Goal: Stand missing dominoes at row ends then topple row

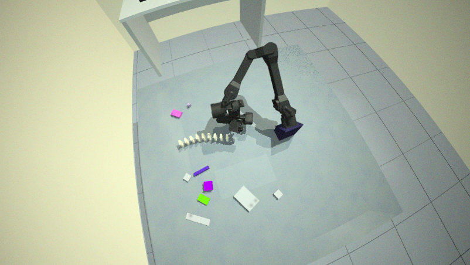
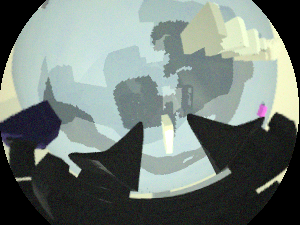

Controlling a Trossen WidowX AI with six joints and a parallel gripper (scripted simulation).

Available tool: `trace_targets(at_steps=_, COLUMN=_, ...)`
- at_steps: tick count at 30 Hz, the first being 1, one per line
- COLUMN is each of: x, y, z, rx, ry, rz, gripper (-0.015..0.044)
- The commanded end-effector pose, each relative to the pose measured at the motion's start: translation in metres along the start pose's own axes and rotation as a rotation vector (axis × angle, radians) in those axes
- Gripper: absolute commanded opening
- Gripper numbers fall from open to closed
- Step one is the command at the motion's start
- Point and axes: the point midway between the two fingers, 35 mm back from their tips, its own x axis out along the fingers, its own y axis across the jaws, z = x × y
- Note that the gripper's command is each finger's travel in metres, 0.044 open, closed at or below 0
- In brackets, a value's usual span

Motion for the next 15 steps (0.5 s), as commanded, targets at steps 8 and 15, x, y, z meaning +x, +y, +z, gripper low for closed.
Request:
trace_targets(at_steps=8, x=0.0004, y=0.0001, z=0.0002, rx=-0.004, ry=0.000, rz=0.000, gripper=0.0025)
trace_targets(at_steps=15, x=0.0004, y=0.0001, z=0.0002, rx=-0.004, ry=0.000, rz=0.000, gripper=0.0025)
